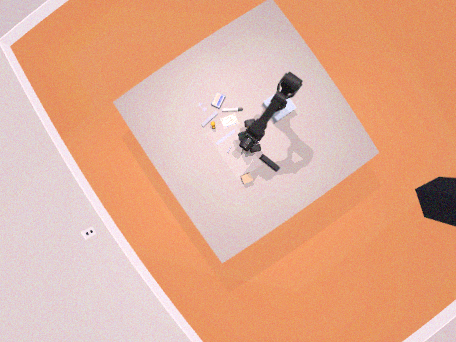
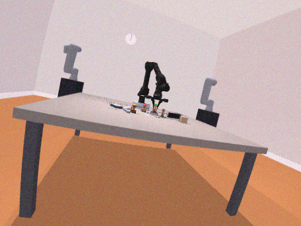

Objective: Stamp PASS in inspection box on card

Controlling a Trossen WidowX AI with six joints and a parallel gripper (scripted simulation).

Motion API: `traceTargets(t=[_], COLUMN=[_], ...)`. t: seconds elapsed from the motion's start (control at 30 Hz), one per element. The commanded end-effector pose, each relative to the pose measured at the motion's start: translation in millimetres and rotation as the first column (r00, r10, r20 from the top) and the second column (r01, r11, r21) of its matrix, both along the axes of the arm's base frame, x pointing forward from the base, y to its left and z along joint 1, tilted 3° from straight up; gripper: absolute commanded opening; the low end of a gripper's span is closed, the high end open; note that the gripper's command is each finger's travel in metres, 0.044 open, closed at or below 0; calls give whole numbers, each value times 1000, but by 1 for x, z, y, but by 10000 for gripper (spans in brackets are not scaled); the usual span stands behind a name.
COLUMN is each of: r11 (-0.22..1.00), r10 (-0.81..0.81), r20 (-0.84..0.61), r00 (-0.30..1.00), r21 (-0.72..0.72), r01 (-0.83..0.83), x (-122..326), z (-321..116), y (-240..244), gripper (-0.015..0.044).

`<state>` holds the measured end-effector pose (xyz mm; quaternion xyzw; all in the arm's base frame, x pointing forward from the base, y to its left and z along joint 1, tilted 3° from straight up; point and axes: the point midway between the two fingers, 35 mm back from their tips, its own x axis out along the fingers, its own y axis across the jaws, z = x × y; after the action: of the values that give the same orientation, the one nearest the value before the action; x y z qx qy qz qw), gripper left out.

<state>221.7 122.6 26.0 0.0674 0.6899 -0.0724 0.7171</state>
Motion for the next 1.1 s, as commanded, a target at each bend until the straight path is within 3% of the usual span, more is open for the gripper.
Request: traceTargets(t=[0.0, 1.07], r11=[1000, 1000], r10=[3, 0], r20=[-6, -6], r00=[1000, 1000], r21=[2, 2], r01=[-3, 0], x=[-2, -2], z=[-3, -9], y=[-1, -1], gripper=[0, 0])
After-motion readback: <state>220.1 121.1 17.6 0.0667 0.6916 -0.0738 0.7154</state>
